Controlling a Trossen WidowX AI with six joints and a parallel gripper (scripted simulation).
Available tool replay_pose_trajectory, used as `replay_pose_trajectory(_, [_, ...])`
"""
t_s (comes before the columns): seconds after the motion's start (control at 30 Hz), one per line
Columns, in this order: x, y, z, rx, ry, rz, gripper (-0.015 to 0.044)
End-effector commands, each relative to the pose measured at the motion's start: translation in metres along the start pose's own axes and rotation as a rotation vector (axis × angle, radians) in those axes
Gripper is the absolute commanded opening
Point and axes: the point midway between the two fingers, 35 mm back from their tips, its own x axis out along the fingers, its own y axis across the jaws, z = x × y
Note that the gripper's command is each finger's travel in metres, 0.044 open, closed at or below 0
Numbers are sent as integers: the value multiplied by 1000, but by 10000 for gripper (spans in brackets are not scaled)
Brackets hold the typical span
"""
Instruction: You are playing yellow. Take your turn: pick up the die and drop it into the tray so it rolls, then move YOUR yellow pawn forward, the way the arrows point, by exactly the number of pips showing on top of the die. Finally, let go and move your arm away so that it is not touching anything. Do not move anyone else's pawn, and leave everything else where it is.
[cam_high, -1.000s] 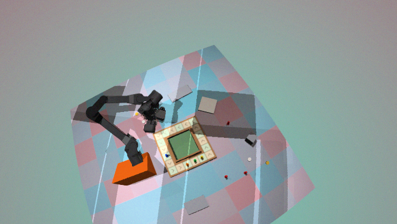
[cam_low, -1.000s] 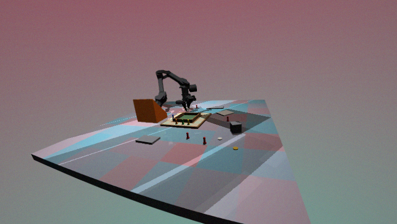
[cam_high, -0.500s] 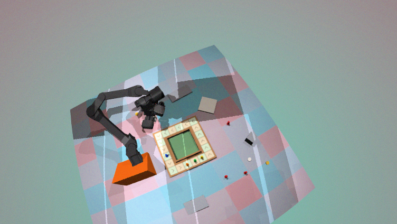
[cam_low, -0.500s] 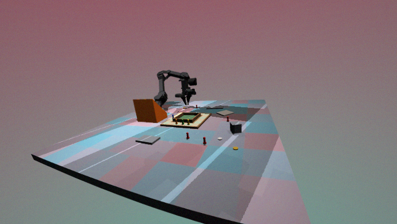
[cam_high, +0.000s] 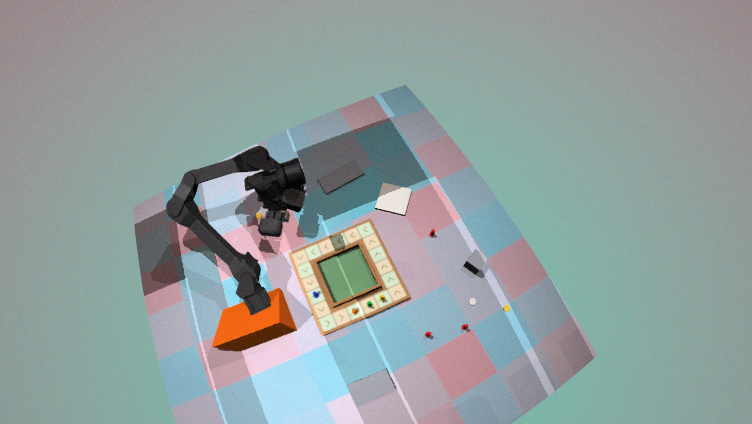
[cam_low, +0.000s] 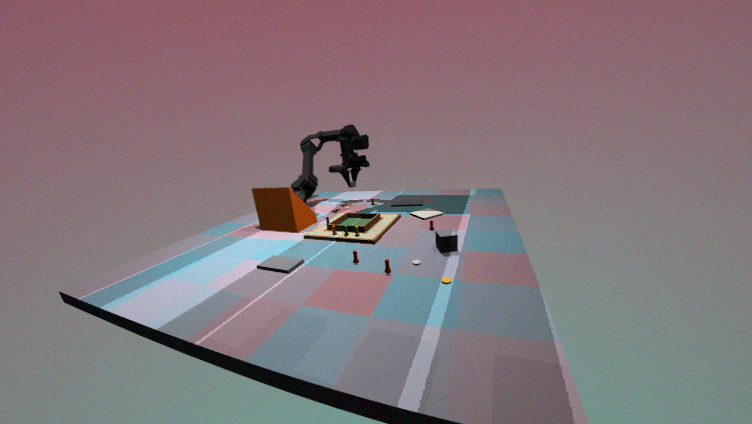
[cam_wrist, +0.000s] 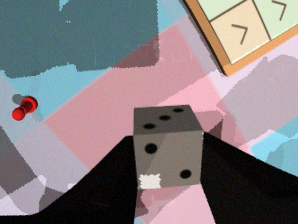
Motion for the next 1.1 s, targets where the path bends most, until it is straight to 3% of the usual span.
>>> replay_pose_trajectory(0.0, [-3,1,2,14,5,7,0])
replay_pose_trajectory(1.07, [17,-71,144,701,-17,-10,0])
